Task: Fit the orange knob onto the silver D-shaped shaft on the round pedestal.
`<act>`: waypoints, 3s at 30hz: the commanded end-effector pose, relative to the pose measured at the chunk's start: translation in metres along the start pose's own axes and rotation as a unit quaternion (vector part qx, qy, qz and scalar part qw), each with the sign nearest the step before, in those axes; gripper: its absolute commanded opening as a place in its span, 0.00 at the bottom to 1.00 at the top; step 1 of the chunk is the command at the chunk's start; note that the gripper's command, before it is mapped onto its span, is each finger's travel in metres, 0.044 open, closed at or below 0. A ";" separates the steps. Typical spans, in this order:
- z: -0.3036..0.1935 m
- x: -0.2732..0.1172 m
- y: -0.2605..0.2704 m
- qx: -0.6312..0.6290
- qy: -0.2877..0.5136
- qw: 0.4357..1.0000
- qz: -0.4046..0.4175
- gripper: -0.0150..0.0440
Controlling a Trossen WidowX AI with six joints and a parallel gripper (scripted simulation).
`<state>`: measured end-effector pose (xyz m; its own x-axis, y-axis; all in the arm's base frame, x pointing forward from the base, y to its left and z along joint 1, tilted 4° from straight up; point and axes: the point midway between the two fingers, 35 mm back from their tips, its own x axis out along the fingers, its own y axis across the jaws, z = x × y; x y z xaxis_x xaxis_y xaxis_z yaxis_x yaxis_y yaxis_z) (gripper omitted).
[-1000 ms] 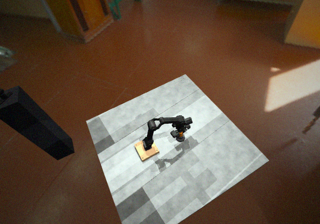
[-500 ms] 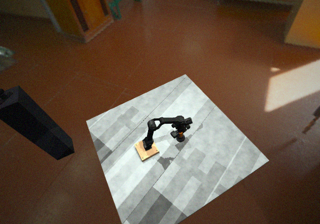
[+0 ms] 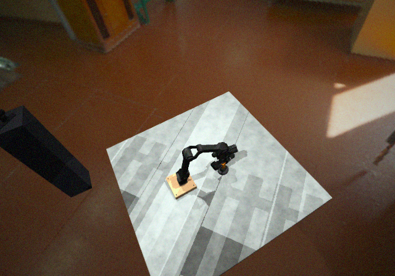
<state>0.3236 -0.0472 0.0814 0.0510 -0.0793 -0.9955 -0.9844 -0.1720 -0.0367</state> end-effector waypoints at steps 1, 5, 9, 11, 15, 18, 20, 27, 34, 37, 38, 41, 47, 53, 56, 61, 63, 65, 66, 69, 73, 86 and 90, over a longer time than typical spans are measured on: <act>0.000 -0.002 -0.001 -0.047 0.000 0.999 -0.001 0.25; 0.000 0.000 -0.001 -0.090 0.000 0.996 -0.001 0.25; 0.001 0.002 0.000 -0.090 0.000 0.996 -0.001 0.25; 0.001 0.002 0.000 -0.090 0.000 0.996 -0.001 0.25; 0.001 0.003 0.000 -0.090 0.000 0.996 -0.001 0.25; 0.000 0.003 0.000 -0.090 0.000 0.996 -0.001 0.25; 0.000 0.003 0.000 -0.090 0.000 0.996 -0.001 0.25; 0.000 0.003 -0.001 -0.090 0.000 0.996 -0.001 0.25; 0.000 -0.001 -0.001 -0.090 0.000 0.996 -0.001 0.25; 0.000 -0.002 -0.001 -0.102 0.000 0.995 -0.001 0.25; 0.000 -0.002 -0.001 -0.116 0.000 0.993 -0.001 0.25; 0.000 -0.001 -0.001 -0.173 0.000 0.985 -0.001 0.25; 0.001 0.002 0.000 -0.193 0.000 0.981 -0.001 0.25; 0.001 0.003 0.000 -0.193 0.000 0.981 -0.001 0.25; 0.000 0.004 0.000 -0.193 0.000 0.981 -0.001 0.25; 0.000 0.003 0.000 -0.193 0.000 0.981 -0.001 0.25; 0.000 0.003 0.000 -0.193 0.000 0.981 -0.001 0.25; 0.000 0.003 -0.001 -0.193 0.000 0.981 -0.001 0.25; 0.000 0.004 -0.001 -0.193 0.000 0.981 -0.001 0.25; 0.000 0.004 -0.001 -0.193 0.000 0.981 -0.001 0.25; 0.000 0.000 -0.001 -0.193 0.000 0.981 -0.001 0.25; 0.001 0.001 -0.001 -0.295 0.000 0.956 -0.001 0.25; 0.001 0.002 0.000 -0.295 0.000 0.956 -0.001 0.25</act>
<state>0.3244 -0.0466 0.0807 0.0531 -0.0788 -0.9955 -0.7291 -0.6843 0.0153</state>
